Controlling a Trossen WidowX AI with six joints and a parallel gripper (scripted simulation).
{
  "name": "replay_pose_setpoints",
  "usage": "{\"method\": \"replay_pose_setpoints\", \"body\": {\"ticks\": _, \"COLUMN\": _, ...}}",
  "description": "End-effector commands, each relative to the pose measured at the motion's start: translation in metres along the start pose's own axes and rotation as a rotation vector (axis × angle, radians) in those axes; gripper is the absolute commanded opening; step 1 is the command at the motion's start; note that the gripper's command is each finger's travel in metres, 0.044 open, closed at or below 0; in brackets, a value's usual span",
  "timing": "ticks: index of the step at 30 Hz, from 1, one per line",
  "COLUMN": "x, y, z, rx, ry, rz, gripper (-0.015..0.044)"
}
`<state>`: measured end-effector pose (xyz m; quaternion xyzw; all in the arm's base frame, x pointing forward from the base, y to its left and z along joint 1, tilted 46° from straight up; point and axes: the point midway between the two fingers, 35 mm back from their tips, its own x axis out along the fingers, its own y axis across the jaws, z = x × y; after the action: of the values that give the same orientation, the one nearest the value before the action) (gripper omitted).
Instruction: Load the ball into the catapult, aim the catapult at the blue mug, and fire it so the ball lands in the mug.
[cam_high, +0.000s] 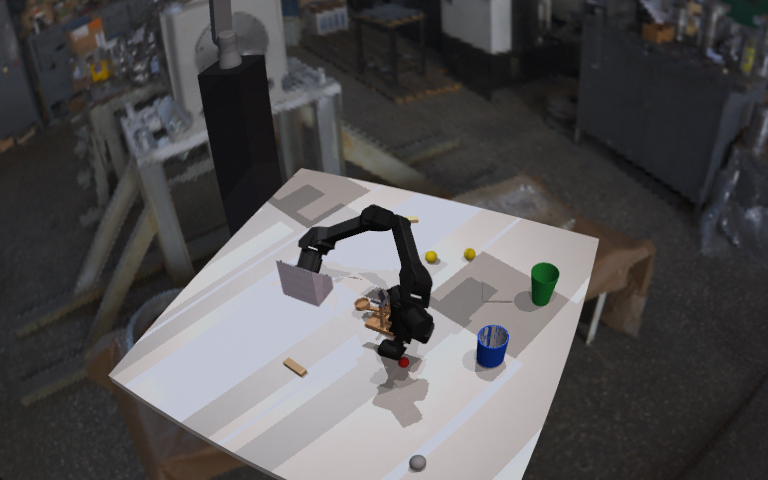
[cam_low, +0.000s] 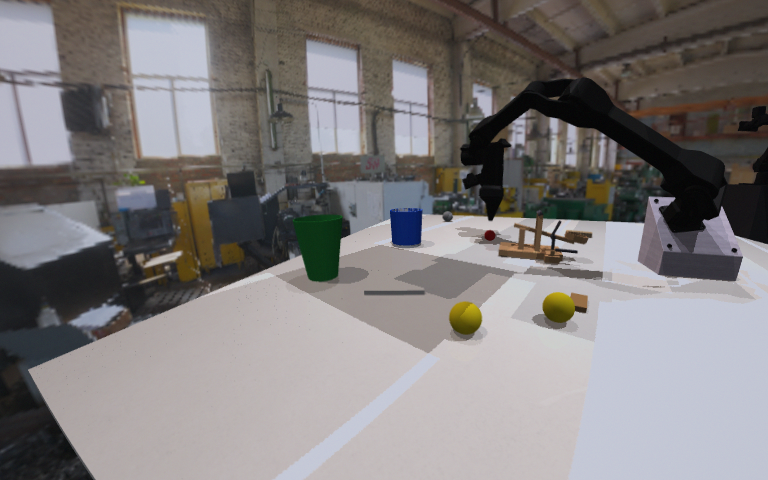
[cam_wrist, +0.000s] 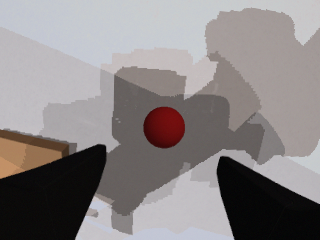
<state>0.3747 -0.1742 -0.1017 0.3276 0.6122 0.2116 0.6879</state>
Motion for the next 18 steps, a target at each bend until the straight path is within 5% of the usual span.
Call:
{"method": "replay_pose_setpoints", "body": {"ticks": 1, "x": 0.007, "y": -0.001, "z": 0.0, "rx": -0.002, "ry": 0.001, "rz": 0.006, "gripper": 0.03}}
{"method": "replay_pose_setpoints", "body": {"ticks": 18, "x": 0.036, "y": -0.001, "z": 0.0, "rx": -0.002, "ry": 0.001, "rz": 0.007, "gripper": 0.03}}
